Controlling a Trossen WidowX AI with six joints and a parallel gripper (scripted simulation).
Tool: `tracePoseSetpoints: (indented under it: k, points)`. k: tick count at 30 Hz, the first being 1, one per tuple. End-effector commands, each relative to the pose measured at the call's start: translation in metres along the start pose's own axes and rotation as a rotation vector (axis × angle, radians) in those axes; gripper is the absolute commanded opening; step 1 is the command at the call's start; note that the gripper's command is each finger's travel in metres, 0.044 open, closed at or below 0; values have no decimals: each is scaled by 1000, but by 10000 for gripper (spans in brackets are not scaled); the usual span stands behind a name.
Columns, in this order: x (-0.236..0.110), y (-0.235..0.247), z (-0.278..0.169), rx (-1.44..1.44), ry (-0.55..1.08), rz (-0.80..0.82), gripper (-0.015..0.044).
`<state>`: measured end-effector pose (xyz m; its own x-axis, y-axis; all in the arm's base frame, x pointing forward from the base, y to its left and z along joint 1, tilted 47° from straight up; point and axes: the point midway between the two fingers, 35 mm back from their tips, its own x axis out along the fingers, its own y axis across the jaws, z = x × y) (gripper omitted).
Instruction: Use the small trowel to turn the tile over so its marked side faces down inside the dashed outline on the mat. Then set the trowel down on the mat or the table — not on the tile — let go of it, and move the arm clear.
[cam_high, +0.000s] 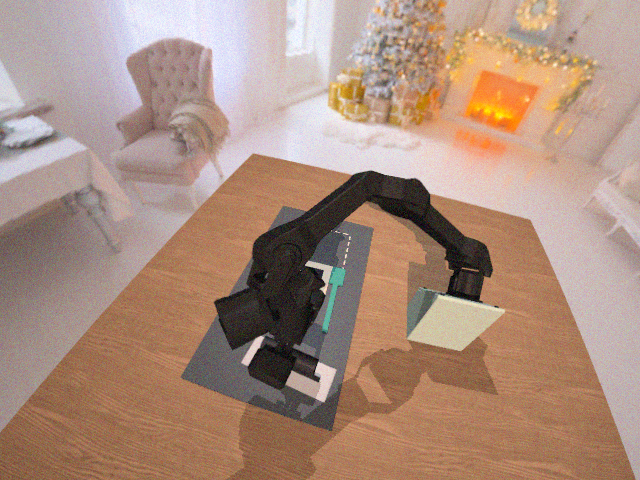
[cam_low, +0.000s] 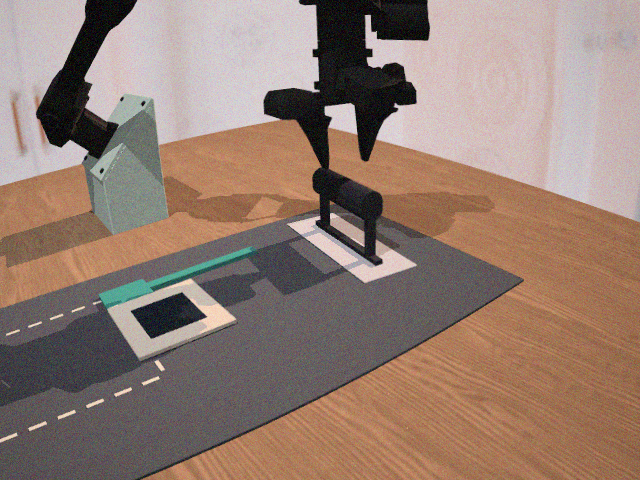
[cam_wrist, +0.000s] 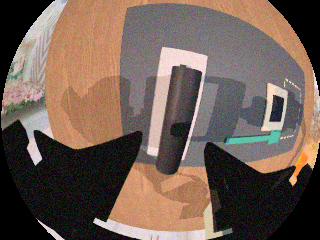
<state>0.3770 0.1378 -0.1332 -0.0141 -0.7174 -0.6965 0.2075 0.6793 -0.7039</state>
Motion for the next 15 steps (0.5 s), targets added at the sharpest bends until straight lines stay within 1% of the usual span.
tracePoseSetpoints:
  k: [1, 15]
  points:
    - [7, 0, 1, 12, -1, -3, 270]
    - [30, 1, 2, 12, -1, -4, 270]
